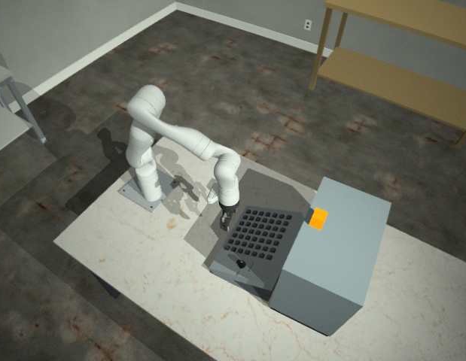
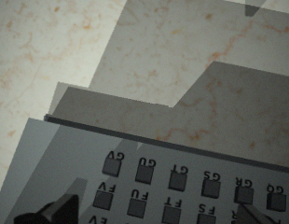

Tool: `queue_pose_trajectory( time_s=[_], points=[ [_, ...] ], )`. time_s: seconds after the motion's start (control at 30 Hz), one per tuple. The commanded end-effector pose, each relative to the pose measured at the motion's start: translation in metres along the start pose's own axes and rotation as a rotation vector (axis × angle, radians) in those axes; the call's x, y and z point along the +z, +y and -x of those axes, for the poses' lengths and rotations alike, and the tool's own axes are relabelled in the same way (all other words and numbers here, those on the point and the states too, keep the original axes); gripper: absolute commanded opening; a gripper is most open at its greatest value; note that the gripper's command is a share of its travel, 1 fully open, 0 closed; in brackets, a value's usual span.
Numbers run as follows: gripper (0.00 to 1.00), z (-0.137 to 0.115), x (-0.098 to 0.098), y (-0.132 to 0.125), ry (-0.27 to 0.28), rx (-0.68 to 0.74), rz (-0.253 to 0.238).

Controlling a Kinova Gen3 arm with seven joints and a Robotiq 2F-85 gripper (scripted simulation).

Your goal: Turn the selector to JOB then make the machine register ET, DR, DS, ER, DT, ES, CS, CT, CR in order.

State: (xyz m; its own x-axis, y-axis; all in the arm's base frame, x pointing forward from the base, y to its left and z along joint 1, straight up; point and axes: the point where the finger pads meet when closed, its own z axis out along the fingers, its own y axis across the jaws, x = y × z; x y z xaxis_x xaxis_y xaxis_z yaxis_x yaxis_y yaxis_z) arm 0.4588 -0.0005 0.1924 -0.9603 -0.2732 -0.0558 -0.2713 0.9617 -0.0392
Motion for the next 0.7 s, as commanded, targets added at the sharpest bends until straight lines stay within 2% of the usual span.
queue_pose_trajectory(
  time_s=[0.0, 0.07, 0.1, 0.37, 0.4, 0.63, 0.67],
  points=[
    [1.0, 0.001, -0.0019, -0.0015, -0.01, -0.014, -0.005],
    [1.0, 0.001, -0.0019, -0.0015, -0.01, -0.014, -0.005],
    [1.0, 0.0027, -0.001, -0.002, -0.022, -0.067, -0.013],
    [1.0, 0.0027, -0.001, -0.002, -0.022, -0.067, -0.013],
    [1.0, 0.0046, -0.0002, -0.0023, -0.034, -0.121, -0.022],
    [1.0, 0.0046, -0.0002, -0.0023, -0.034, -0.121, -0.022],
    [1.0, 0.0065, 0.0005, -0.0024, -0.046, -0.175, -0.03]
  ],
)
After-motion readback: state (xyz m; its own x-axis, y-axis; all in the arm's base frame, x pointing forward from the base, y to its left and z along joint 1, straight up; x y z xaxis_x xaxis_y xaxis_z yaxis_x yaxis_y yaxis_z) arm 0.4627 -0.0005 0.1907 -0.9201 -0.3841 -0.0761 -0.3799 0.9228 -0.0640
